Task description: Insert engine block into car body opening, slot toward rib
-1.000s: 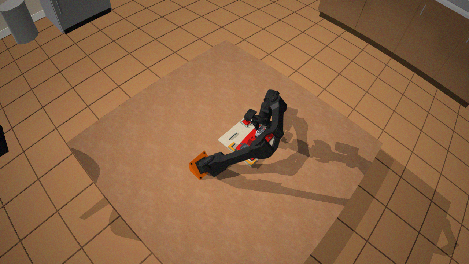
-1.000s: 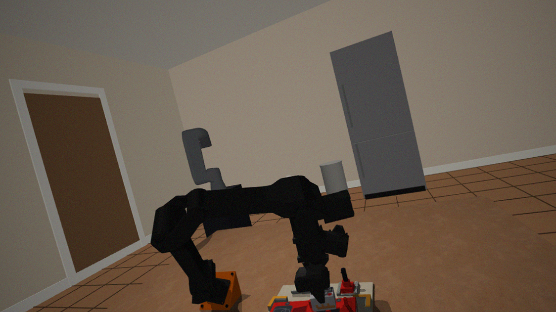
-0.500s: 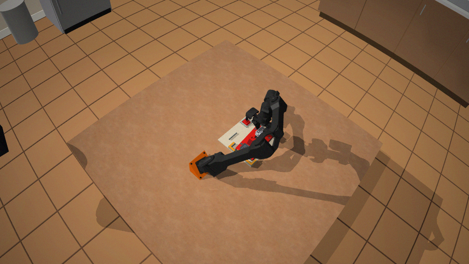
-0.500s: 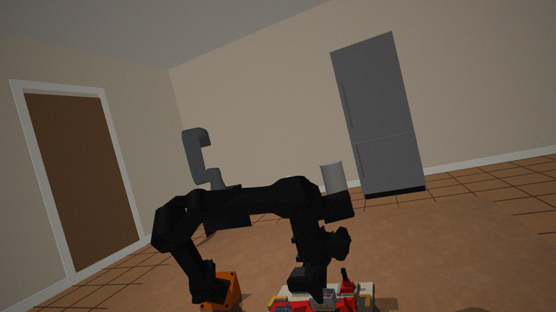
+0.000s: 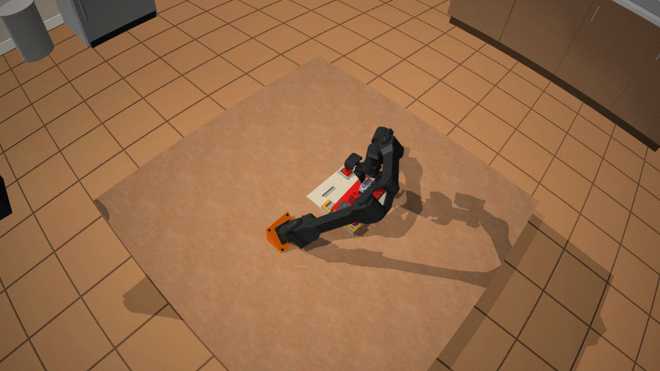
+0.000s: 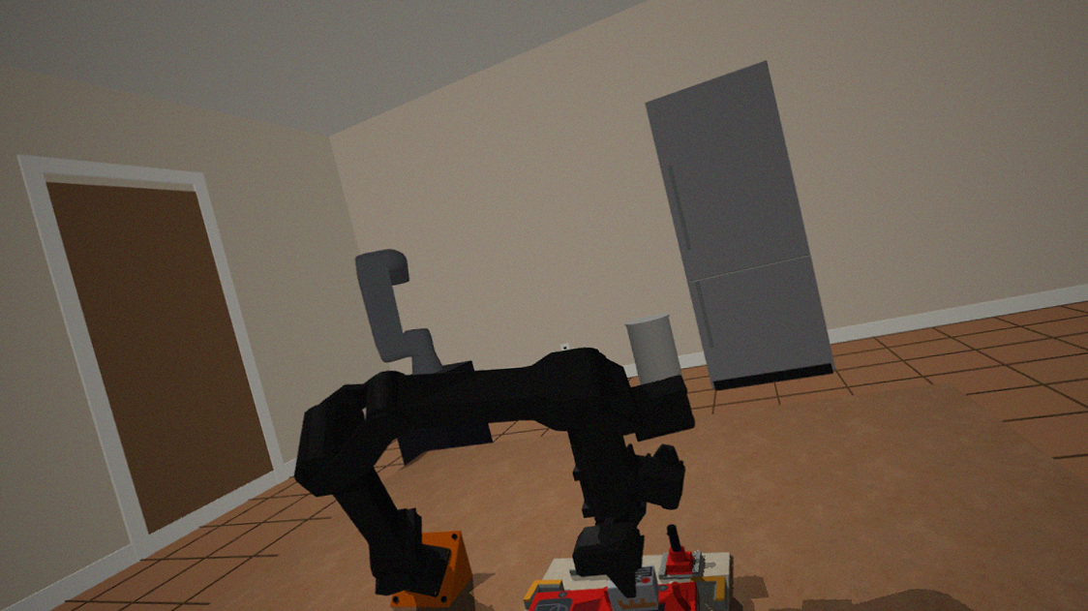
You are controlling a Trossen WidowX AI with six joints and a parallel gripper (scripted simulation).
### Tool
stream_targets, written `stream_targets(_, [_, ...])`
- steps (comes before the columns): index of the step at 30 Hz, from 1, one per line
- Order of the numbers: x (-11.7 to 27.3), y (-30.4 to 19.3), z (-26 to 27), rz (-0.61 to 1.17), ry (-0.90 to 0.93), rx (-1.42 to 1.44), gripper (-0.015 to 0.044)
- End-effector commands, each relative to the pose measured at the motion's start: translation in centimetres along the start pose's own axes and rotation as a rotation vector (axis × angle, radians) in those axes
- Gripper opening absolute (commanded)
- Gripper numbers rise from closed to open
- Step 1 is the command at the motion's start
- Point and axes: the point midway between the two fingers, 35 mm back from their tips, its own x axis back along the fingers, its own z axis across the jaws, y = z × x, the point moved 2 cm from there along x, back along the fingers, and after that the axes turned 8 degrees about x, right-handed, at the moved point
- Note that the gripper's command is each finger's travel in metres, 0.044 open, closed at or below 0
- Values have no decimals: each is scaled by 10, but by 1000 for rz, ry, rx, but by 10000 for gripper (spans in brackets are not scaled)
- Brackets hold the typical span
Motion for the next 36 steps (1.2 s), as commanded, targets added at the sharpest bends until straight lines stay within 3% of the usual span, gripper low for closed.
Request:
stream_targets(1, [-1,0,-1,-3,-3,-24,159])
stream_targets(36, [-11,0,-1,-3,-3,-45,159])
